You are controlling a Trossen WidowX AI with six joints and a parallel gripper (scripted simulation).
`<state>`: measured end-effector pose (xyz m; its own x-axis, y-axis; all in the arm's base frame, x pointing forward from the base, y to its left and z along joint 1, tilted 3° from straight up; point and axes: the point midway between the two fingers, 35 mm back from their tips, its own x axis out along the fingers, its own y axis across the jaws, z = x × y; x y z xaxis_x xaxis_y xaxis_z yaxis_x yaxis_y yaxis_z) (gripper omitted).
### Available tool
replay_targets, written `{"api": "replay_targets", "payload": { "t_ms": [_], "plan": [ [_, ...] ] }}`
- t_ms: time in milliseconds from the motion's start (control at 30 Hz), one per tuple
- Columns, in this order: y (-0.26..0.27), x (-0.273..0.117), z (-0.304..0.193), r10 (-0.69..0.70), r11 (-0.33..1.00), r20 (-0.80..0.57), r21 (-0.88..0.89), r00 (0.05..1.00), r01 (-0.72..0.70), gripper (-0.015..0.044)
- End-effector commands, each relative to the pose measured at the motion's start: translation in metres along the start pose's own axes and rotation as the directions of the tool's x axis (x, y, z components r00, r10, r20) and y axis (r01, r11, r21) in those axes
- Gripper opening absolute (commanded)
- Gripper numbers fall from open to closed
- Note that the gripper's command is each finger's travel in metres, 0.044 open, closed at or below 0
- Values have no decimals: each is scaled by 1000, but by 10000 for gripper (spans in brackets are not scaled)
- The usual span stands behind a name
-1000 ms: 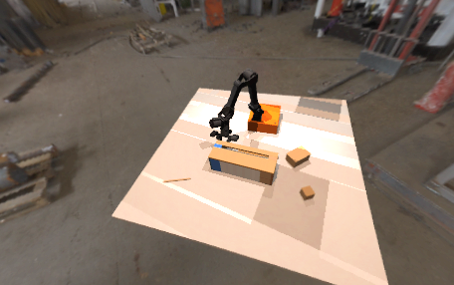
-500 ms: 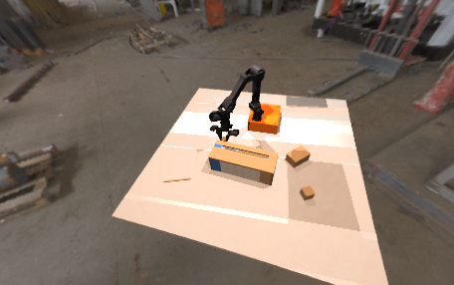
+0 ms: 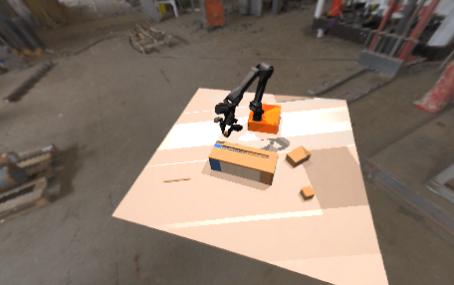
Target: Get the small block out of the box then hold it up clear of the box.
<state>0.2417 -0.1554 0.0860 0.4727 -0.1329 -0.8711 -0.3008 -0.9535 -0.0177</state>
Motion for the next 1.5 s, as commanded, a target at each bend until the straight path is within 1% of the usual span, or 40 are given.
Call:
{"api": "replay_targets", "payload": {
  "t_ms": [0, 400, 1467],
  "plan": [
    [-3, -12, 0, 27, 999, -12, 47, 1000, -26, 0],
    [-15, -51, 7, 95, 976, -50, 202, 994, -84, 0],
    [-15, -51, 7, 96, 975, -50, 204, 994, -84, 0]
  ]
}}
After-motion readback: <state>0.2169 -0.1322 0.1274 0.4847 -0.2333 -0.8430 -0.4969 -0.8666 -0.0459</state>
